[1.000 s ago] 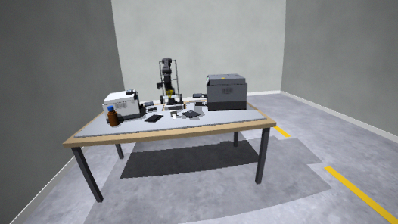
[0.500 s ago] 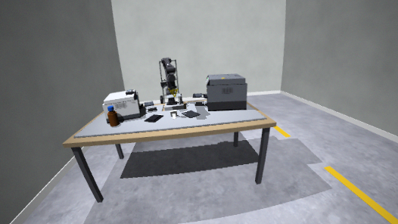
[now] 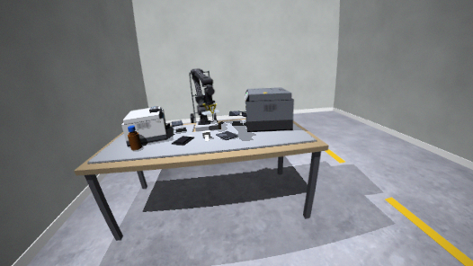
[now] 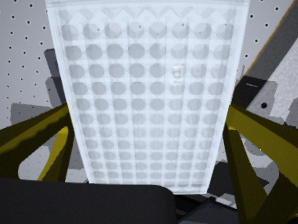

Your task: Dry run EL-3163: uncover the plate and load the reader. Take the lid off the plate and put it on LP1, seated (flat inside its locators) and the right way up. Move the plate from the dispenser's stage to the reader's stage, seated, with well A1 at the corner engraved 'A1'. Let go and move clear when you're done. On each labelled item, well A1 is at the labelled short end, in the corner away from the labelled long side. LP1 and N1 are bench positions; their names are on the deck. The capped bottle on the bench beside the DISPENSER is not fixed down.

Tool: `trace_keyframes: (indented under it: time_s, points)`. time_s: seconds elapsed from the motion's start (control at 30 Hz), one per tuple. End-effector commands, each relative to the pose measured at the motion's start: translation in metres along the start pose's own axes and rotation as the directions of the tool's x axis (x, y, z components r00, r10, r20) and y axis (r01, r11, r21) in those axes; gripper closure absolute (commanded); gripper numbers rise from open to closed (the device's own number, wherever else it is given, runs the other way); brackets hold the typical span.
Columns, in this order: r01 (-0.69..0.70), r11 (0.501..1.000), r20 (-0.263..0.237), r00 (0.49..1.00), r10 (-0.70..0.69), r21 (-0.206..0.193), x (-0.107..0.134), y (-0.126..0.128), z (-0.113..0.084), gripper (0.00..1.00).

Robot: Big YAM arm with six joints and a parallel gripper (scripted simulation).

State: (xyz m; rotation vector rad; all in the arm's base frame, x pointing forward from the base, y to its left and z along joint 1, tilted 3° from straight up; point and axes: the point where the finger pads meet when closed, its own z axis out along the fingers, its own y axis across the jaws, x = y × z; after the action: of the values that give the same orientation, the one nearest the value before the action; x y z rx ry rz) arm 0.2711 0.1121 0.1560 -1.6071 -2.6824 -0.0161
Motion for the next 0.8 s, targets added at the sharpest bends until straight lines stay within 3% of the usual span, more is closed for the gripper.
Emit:
trace_keyframes:
  time_s: [0.0,0.13,0.37,0.77]
  points:
    - [0.037,0.999,-0.001,0.999,-0.037,-0.02,0.005,0.017,-0.015,0.14]
    - [0.022,1.0,-0.004,1.0,-0.022,-0.016,0.016,0.018,-0.015,0.14]
    - [0.118,0.992,-0.003,0.993,-0.118,-0.044,0.037,0.021,-0.027,0.14]
    - [0.235,0.972,-0.011,0.972,-0.235,-0.02,0.066,0.018,-0.023,0.14]
